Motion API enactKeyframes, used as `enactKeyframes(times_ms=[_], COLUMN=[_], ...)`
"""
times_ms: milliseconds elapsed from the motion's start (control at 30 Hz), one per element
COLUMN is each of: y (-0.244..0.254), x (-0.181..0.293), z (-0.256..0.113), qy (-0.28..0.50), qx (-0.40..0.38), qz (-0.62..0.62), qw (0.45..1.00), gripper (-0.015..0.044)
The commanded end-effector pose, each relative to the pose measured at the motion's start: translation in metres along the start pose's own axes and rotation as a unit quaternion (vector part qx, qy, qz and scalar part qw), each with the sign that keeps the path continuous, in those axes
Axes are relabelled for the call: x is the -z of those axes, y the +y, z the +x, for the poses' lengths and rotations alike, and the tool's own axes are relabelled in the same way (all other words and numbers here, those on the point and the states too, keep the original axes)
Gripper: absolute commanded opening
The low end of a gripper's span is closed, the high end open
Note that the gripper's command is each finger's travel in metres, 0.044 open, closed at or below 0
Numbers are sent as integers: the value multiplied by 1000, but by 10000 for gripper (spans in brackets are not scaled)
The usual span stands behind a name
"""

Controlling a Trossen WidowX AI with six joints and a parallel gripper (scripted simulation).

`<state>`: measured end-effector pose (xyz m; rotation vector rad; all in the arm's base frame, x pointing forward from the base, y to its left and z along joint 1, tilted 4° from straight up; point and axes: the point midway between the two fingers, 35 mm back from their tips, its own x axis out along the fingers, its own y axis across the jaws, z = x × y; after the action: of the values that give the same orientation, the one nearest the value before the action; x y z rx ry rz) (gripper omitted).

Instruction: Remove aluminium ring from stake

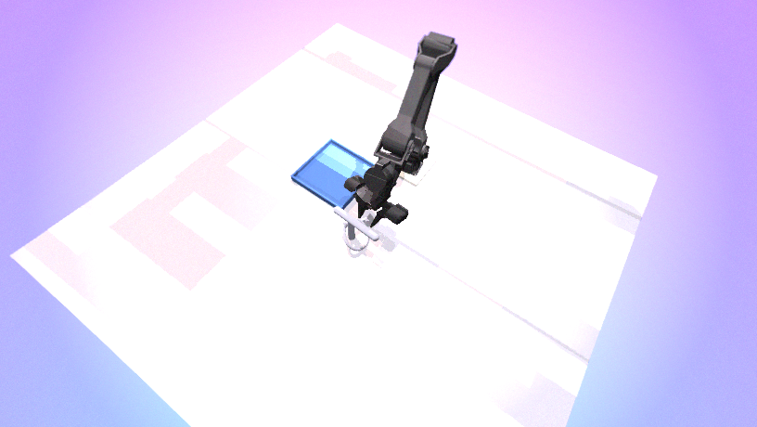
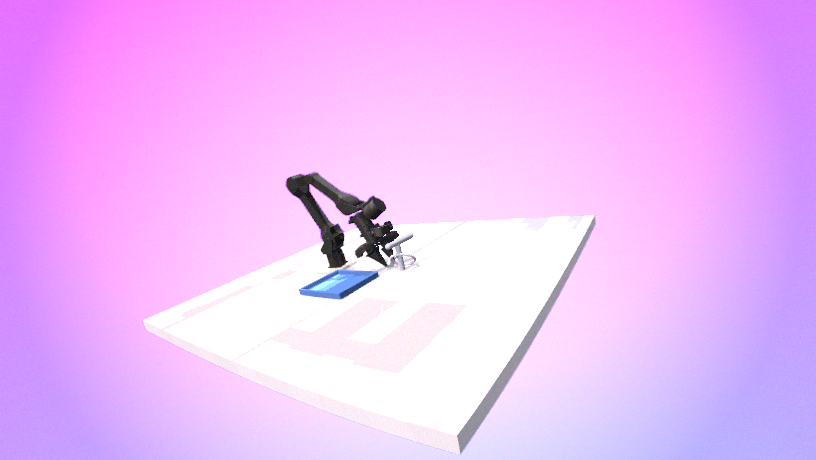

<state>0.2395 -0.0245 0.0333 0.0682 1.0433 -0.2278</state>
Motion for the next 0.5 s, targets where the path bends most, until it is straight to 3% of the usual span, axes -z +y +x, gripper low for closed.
enactKeyframes(times_ms=[0, 467], y=[0, 0], x=[4, 1], z=[3, 0], qy=[7, 1], qx=[-1, 0], qz=[-3, 0], qw=[1000, 1000], gripper=[200, 113])
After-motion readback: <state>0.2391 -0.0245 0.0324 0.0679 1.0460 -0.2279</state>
